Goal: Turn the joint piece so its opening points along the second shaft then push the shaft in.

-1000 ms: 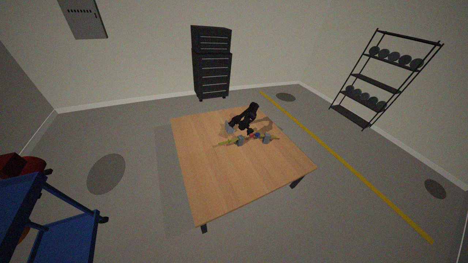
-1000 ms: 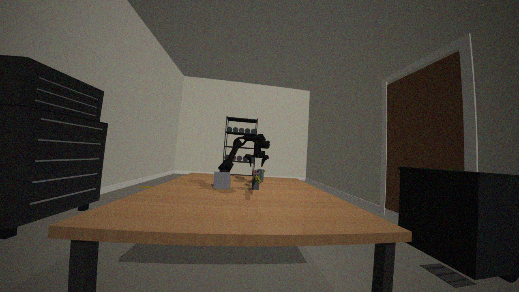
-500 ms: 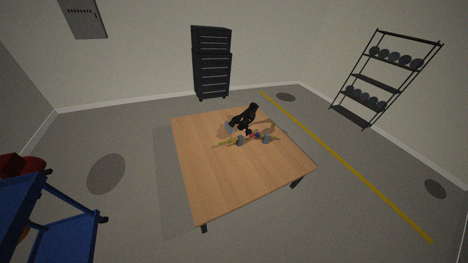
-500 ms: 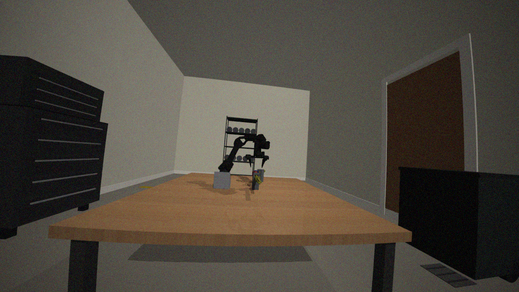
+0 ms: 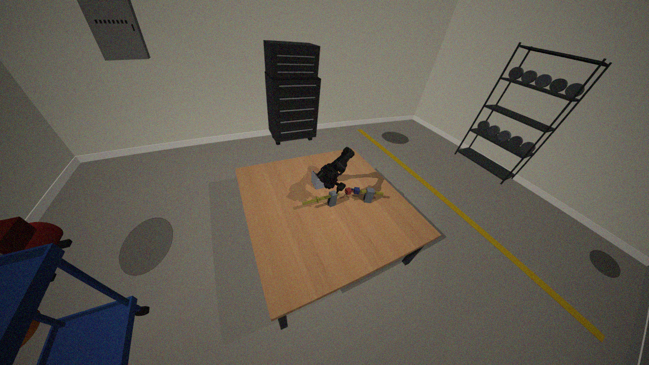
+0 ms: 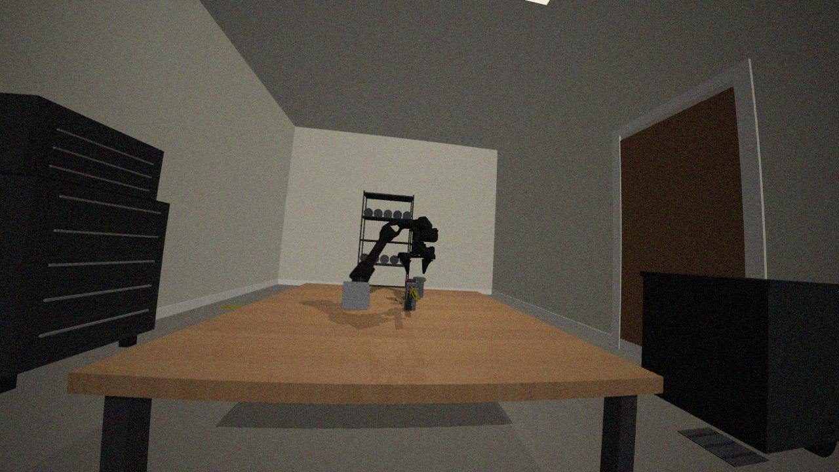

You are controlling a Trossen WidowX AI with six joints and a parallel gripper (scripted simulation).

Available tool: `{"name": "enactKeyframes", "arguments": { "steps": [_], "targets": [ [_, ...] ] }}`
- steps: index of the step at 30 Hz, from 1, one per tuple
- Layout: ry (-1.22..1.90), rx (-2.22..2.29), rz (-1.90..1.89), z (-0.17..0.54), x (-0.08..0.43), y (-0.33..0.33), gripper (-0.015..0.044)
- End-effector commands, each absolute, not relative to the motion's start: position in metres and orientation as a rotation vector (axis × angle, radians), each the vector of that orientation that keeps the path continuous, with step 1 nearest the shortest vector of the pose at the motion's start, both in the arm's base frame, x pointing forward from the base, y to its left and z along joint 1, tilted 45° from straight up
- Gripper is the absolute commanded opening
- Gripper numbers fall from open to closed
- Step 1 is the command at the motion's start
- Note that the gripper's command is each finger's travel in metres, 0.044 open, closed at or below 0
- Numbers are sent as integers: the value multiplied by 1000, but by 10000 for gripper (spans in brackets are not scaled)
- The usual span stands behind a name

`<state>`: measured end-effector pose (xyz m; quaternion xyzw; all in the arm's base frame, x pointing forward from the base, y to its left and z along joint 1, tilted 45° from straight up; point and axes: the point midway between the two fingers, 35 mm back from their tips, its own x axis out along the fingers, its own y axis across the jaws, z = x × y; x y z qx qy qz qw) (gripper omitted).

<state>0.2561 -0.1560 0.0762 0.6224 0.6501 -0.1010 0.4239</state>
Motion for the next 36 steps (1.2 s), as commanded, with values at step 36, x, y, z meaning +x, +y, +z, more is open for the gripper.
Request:
{"name": "enactKeyframes", "arguments": {
  "steps": [36],
  "targets": [
    [1400,683,493,-41,230,-264,440]
  ]
}}
